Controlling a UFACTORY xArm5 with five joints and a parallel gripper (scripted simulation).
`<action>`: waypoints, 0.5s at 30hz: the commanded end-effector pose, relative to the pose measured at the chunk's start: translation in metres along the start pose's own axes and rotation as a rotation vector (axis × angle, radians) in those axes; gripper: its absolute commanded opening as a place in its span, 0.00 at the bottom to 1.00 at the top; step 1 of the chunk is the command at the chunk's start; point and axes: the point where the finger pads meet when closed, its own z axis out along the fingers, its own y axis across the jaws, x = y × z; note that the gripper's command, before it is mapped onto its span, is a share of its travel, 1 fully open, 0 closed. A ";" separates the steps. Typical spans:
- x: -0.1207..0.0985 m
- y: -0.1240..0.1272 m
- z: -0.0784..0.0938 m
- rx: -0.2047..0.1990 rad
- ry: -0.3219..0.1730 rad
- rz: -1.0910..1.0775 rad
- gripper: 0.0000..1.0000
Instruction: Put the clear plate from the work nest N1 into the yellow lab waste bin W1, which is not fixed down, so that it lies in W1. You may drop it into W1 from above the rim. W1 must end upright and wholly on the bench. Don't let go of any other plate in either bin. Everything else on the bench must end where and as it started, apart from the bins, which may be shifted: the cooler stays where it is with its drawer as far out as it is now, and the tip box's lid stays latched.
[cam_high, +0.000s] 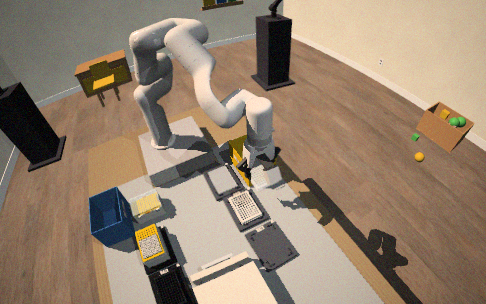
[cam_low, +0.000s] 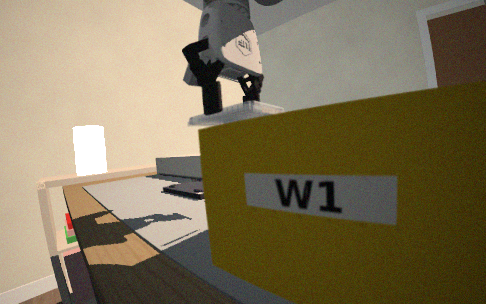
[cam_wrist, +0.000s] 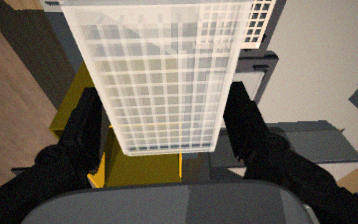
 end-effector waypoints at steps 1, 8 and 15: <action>-0.010 -0.004 -0.002 0.003 0.005 0.000 0.00; -0.027 -0.011 -0.002 0.003 0.005 0.000 0.00; -0.040 -0.015 -0.002 0.003 0.005 0.000 0.00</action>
